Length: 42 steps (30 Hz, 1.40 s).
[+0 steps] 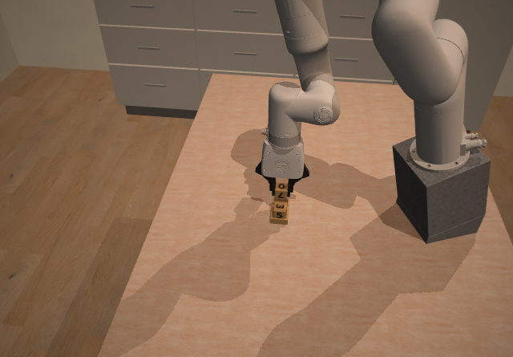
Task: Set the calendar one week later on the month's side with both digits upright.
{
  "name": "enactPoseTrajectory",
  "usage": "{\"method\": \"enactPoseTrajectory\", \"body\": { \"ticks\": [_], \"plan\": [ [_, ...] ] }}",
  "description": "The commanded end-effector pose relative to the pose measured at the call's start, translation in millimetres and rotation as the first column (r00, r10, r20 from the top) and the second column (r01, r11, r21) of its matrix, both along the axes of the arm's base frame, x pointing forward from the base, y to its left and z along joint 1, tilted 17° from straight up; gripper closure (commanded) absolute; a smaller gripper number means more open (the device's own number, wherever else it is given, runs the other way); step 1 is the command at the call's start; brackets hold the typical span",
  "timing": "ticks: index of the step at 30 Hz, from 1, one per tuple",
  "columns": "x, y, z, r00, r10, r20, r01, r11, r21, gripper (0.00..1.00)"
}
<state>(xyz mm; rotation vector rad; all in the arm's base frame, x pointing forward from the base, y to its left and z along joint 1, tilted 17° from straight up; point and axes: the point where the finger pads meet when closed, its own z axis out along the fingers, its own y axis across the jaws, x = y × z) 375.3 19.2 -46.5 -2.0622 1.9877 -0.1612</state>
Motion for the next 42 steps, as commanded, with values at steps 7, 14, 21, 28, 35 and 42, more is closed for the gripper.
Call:
{"method": "enactPoseTrajectory", "body": {
  "ticks": [7,14,21,28,35,42],
  "plan": [
    [0.7,-0.3,0.6,1.0,0.0,0.002,0.0,1.0,0.0,0.71],
    [0.8,-0.2,0.2,1.0,0.0,0.002,0.0,1.0,0.0,0.71],
    [1.4,0.0,-1.8,1.0,0.0,0.002,0.0,1.0,0.0,0.71],
    [2.1,0.4,-4.6,1.0,0.0,0.002,0.0,1.0,0.0,0.71],
    [3.7,1.0,-10.0,1.0,0.0,0.002,0.0,1.0,0.0,0.71],
    [5.4,1.8,-16.2,1.0,0.0,0.002,0.0,1.0,0.0,0.71]
  ]
}}
